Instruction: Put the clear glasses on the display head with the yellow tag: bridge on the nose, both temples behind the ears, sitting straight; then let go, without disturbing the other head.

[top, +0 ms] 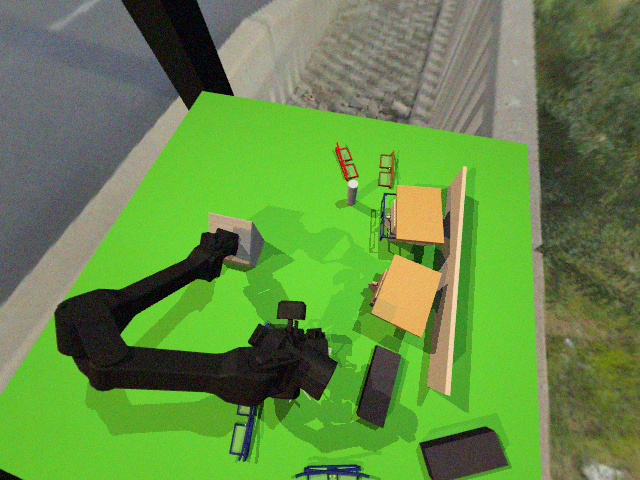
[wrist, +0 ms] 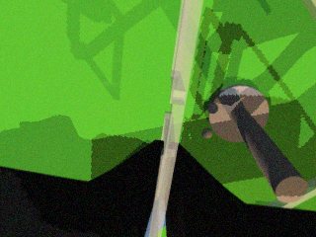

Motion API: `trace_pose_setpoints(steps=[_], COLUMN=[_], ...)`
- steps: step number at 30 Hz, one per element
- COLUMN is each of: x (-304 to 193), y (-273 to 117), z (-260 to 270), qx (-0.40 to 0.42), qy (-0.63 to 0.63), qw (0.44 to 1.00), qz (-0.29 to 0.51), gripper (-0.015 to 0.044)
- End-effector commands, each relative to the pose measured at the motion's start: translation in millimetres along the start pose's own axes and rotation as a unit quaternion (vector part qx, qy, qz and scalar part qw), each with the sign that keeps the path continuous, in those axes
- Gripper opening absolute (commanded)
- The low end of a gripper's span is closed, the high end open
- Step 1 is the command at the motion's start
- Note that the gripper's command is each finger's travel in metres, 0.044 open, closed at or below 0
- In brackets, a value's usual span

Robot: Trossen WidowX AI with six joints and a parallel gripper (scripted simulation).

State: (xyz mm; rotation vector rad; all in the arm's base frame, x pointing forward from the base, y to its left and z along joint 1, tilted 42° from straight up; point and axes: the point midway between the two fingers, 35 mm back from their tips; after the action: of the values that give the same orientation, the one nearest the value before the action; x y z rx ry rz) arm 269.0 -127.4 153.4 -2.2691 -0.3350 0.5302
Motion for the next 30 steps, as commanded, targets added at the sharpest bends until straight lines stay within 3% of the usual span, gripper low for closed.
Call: trace_pose_setpoints(steps=[1, 30], x=[4, 24], y=[1, 2], z=[3, 11], qx=[0.0, 0.0], qy=[0.0, 0.0], qw=[1.0, 1.0], qz=[0.003, 0.002], gripper=[0.0, 0.0])
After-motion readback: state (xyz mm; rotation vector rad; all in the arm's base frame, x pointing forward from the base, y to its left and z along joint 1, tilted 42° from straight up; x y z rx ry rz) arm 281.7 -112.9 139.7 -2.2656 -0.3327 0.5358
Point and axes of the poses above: the point midway between the two fingers, 35 mm back from their tips, its own y axis out along the fingers, its own z axis across the jaws, x = y × z, and after that the axes turned 14 degrees about -y, right-handed
